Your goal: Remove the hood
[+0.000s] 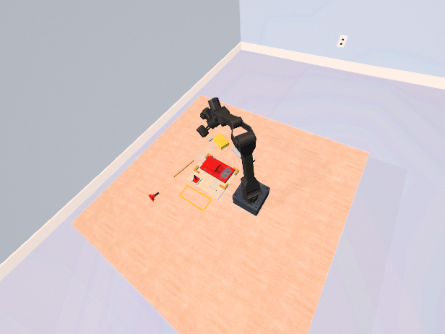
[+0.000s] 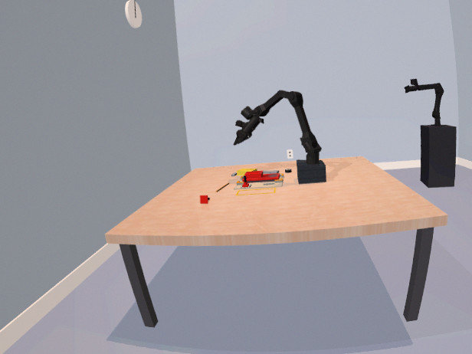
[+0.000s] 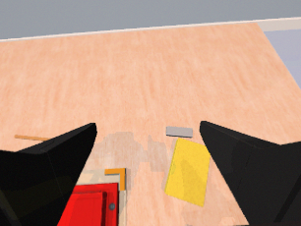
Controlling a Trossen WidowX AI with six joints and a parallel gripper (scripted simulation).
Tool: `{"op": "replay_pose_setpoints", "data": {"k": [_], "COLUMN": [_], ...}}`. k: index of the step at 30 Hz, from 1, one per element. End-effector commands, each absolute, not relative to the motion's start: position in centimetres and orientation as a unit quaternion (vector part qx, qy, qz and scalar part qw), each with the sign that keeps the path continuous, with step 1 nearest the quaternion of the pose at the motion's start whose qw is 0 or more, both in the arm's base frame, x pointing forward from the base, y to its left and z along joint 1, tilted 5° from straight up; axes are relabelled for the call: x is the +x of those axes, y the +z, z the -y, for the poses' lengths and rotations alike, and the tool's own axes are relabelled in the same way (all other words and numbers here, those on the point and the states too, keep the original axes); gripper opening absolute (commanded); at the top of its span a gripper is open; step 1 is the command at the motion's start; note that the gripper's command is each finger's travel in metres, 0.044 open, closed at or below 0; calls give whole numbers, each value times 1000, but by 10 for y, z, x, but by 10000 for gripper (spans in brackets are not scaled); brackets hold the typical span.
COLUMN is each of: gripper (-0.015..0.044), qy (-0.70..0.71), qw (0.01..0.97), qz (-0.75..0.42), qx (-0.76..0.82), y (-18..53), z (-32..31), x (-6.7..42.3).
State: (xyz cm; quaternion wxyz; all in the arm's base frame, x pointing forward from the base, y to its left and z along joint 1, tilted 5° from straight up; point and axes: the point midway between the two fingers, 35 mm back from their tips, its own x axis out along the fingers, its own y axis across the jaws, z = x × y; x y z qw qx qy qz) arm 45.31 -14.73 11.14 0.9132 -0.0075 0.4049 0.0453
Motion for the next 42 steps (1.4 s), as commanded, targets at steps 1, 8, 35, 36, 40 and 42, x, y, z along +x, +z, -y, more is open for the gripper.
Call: {"op": "replay_pose_setpoints", "data": {"k": [1, 8, 35, 36, 40, 42], "gripper": [440, 440, 440, 440, 440, 440], "qy": [48, 44, 39, 39, 39, 39], "qw": [862, 739, 686, 686, 686, 686], "qz": [-504, -672, -725, -725, -725, -725], "qx": [8, -21, -48, -48, -48, -48], "y": [76, 32, 14, 13, 9, 8], "z": [108, 51, 38, 38, 39, 39], "x": [434, 371, 347, 347, 347, 347]}}
